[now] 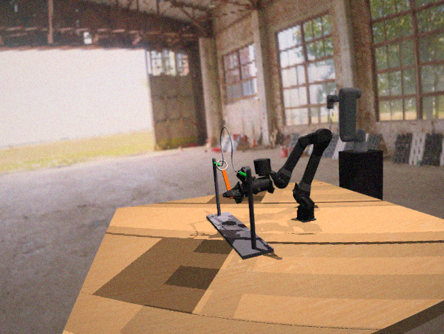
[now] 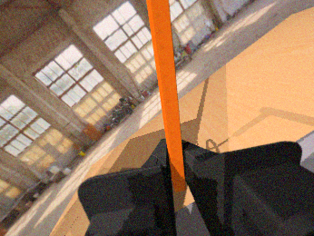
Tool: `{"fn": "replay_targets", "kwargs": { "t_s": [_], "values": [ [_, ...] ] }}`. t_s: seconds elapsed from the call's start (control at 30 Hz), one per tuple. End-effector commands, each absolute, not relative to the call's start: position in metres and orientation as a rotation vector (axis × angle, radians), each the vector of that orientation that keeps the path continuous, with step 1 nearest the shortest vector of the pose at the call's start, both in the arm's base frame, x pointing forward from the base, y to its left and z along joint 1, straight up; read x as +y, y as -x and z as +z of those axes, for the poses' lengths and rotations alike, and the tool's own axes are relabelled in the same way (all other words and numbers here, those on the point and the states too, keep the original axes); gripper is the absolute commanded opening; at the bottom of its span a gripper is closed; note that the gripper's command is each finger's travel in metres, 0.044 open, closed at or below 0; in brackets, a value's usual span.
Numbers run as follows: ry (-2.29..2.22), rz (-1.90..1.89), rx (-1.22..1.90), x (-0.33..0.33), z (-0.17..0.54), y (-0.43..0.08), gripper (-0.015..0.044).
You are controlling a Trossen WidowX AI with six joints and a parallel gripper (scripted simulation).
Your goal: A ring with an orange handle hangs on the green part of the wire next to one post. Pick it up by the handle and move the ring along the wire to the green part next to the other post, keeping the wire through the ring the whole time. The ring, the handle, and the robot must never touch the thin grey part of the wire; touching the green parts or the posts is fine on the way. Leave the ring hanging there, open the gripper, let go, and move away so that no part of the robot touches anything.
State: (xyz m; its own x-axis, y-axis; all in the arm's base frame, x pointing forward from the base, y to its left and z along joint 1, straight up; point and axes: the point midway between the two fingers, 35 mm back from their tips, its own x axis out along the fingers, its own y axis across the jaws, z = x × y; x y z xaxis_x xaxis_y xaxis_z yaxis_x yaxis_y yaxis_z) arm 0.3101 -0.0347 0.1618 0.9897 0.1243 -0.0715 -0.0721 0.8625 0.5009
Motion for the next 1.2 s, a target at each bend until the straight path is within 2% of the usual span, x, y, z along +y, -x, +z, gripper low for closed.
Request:
{"fn": "replay_targets", "kwargs": {
  "t_s": [0.0,0.9,1.17],
  "values": [
    [-0.579,0.111,0.129,-0.028,0.168,-0.306,-0.015],
    [-1.158,0.403,0.522,0.015,0.251,-0.251,-0.015],
    [-1.345,0.469,0.526,0.021,0.279,-0.248,-0.015]
  ]
}}
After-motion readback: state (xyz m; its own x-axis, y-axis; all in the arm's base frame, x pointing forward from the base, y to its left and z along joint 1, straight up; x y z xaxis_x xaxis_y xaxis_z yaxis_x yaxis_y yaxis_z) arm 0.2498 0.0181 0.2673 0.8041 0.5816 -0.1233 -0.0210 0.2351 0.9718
